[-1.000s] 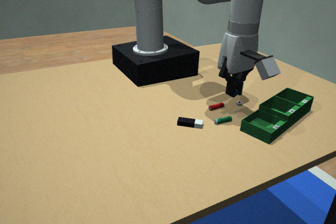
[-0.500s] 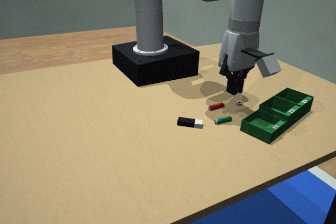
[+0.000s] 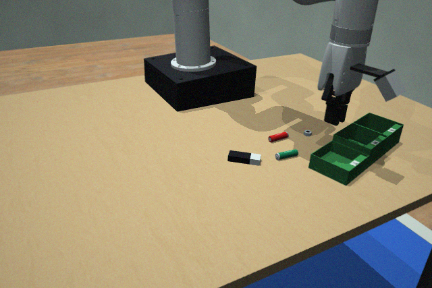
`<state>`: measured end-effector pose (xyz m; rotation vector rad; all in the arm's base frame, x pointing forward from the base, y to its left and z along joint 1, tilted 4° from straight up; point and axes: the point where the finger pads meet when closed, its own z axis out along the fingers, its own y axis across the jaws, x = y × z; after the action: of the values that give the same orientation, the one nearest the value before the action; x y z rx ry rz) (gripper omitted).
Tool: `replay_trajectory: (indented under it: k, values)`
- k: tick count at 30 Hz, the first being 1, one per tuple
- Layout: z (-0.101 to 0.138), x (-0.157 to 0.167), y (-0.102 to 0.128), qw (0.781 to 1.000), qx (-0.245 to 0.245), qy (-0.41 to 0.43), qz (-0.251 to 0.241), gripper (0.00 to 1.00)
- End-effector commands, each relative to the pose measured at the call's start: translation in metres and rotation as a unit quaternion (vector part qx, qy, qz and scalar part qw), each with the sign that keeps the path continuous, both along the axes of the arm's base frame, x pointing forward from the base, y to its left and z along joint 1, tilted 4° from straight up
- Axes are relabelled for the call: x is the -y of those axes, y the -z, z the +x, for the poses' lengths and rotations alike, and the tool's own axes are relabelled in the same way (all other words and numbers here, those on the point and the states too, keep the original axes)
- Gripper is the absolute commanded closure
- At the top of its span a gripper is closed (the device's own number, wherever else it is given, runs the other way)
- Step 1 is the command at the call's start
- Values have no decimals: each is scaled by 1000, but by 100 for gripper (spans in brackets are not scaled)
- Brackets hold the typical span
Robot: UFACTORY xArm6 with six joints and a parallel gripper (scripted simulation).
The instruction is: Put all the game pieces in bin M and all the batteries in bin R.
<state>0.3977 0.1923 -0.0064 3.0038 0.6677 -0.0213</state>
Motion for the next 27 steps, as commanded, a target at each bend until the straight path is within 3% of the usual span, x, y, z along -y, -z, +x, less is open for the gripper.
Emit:
replay_trajectory:
  k: [1, 9, 27]
  values:
    - [12, -19, 0, 1000, -2, -9, 3, 100]
    - [28, -49, 2, 1000, -2, -9, 3, 100]
    - [28, -48, 6, 1000, -2, -9, 3, 100]
